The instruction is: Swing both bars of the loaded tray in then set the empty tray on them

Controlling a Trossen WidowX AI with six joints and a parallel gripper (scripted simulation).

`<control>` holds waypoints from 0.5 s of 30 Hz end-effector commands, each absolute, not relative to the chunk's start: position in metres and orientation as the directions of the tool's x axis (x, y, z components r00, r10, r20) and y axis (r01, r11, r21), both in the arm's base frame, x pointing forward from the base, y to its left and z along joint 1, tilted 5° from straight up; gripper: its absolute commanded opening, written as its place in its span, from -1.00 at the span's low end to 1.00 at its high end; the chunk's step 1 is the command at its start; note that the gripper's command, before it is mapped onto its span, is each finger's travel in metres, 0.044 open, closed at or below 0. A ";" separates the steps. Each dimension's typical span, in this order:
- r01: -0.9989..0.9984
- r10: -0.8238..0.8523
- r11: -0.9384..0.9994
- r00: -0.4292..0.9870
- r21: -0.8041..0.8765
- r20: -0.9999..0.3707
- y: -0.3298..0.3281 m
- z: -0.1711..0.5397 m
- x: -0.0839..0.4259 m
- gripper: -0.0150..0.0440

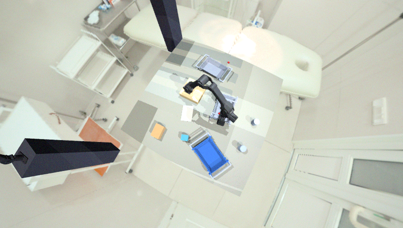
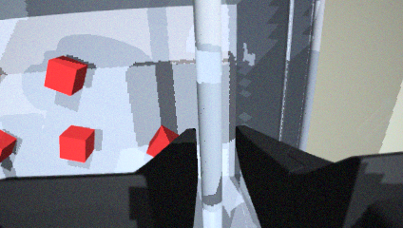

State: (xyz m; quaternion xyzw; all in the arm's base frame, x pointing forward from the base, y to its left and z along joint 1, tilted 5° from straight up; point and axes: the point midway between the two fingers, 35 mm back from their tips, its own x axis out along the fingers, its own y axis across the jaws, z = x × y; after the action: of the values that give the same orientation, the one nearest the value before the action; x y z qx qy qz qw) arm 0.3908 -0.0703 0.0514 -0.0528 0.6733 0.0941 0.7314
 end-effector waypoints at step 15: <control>-0.195 0.062 0.980 0.083 0.045 -0.995 -0.077 0.086 0.390 -0.19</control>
State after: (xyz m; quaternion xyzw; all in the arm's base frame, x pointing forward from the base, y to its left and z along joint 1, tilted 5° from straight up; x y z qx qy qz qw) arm 0.3906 -0.0776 0.0885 -0.0502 0.6697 0.0874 0.7357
